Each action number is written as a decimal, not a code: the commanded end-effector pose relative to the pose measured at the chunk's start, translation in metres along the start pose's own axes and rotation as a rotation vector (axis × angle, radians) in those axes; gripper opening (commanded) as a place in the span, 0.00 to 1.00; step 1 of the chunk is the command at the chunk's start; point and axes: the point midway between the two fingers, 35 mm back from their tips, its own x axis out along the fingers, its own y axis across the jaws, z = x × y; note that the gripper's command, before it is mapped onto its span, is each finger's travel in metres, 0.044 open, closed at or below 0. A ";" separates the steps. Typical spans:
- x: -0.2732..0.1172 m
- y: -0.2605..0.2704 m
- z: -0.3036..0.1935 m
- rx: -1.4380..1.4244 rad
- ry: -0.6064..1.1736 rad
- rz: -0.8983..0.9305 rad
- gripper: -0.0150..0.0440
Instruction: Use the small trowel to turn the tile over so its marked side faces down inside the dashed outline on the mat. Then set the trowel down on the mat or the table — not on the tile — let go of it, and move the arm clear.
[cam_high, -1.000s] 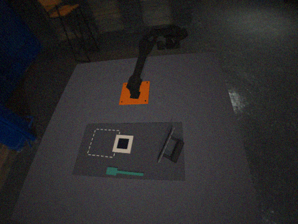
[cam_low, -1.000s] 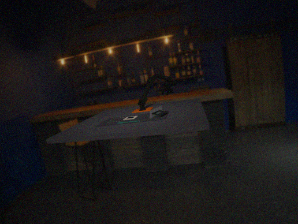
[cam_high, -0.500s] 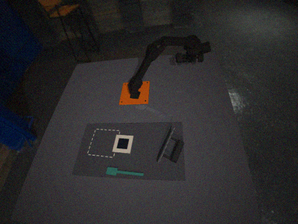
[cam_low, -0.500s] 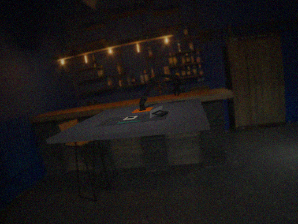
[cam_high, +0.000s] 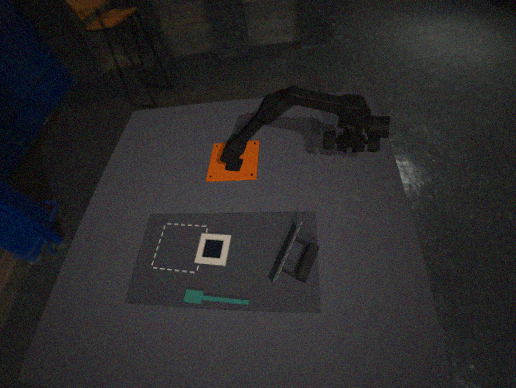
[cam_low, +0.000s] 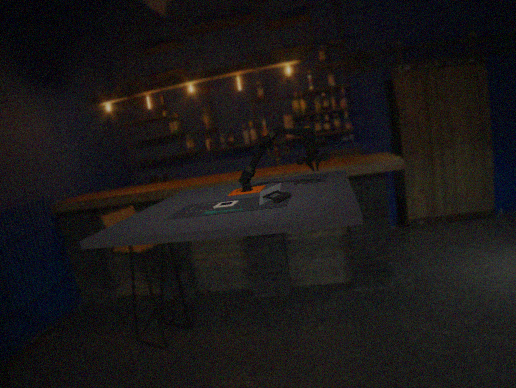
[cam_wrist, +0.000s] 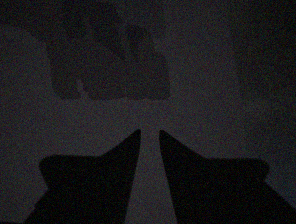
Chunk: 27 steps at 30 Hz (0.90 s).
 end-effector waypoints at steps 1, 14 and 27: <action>-0.025 -0.008 -0.068 0.035 0.086 -0.043 0.42; -0.102 0.044 -0.272 0.184 0.341 -0.064 0.42; -0.115 0.072 -0.312 0.214 0.382 -0.033 0.42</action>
